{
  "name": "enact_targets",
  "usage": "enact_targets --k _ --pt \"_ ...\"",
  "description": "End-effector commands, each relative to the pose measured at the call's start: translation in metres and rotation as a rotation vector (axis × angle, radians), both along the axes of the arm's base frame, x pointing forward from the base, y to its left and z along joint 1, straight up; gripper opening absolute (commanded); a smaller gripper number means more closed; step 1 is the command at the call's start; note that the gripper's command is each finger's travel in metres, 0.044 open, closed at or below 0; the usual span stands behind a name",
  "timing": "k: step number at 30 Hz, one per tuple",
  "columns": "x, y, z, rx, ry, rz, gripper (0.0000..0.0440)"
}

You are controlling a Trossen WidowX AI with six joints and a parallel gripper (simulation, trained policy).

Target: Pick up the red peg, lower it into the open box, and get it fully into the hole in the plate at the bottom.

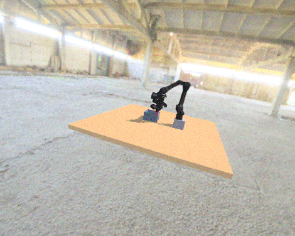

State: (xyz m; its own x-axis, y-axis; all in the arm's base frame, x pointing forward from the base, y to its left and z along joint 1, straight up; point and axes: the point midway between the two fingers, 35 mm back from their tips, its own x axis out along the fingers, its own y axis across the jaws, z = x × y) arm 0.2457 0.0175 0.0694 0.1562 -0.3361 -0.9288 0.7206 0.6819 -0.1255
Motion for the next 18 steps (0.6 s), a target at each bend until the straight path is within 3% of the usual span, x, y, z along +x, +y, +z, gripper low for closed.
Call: enact_targets --k 1,18 --pt "0.01 -0.011 0.01 -0.011 -0.006 -0.009 0.0" --pt "0.036 -0.067 0.022 0.028 -0.012 -0.118 0.0"
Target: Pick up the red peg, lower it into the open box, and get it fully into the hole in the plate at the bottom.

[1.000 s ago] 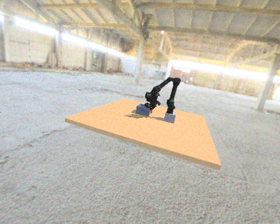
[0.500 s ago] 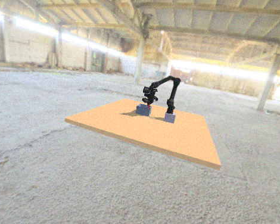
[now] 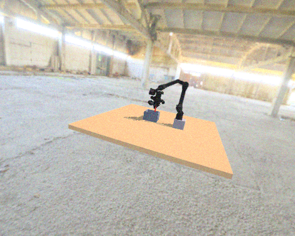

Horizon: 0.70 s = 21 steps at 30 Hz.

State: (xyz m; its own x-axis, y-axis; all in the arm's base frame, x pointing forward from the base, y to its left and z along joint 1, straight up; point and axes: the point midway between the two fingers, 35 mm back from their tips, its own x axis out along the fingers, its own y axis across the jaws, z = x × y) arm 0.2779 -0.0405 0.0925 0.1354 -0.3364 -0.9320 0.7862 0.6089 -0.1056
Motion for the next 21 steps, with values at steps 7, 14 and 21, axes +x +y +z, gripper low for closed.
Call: enact_targets --k 7,14,21 --pt "0.015 -0.035 -0.005 0.029 -0.017 -0.071 0.0" --pt "0.024 -0.057 -0.012 0.049 -0.03 -0.118 0.0001" --pt "0.031 -0.072 -0.025 0.075 -0.028 -0.151 0.0"
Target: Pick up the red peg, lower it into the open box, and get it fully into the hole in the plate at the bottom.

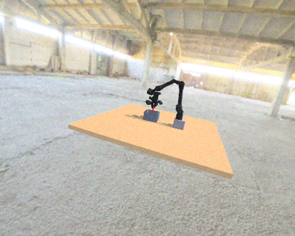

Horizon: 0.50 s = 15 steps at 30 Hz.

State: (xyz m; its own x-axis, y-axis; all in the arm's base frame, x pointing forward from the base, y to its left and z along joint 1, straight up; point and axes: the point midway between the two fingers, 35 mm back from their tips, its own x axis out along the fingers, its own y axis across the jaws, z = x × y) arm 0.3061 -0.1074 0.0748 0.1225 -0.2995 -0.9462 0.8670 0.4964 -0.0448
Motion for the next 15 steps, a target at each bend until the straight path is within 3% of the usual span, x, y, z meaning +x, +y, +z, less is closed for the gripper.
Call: enact_targets --k 1,7,12,15 --pt "0.004 -0.007 -0.01 0.021 0.006 -0.013 0.0" --pt "0.006 -0.014 -0.029 0.04 0.023 -0.022 0.0015" --pt "0.005 -0.019 -0.045 0.047 0.052 -0.009 0.0128" --pt "0.006 -0.021 -0.051 0.048 0.079 0.006 0.0161"
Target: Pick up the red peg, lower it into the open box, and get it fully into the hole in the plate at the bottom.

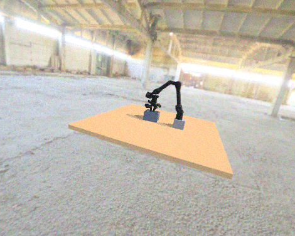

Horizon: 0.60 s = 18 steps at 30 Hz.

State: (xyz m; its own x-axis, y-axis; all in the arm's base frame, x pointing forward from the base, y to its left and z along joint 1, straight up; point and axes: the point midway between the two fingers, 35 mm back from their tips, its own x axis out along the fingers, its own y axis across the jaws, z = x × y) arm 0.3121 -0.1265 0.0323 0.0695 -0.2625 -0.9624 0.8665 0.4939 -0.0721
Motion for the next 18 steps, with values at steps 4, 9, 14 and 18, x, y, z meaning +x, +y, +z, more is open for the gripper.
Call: enact_targets --k 4,9,14,18 --pt "0.01 -0.01 -0.011 0.0 0.022 0.023 0.0264" --pt "0.022 -0.021 -0.008 -0.02 0.021 0.041 0.0356" --pt "0.034 -0.032 -0.003 -0.046 -0.001 0.053 0.044" --pt "0.044 -0.043 0.004 -0.074 -0.032 0.051 0.044"
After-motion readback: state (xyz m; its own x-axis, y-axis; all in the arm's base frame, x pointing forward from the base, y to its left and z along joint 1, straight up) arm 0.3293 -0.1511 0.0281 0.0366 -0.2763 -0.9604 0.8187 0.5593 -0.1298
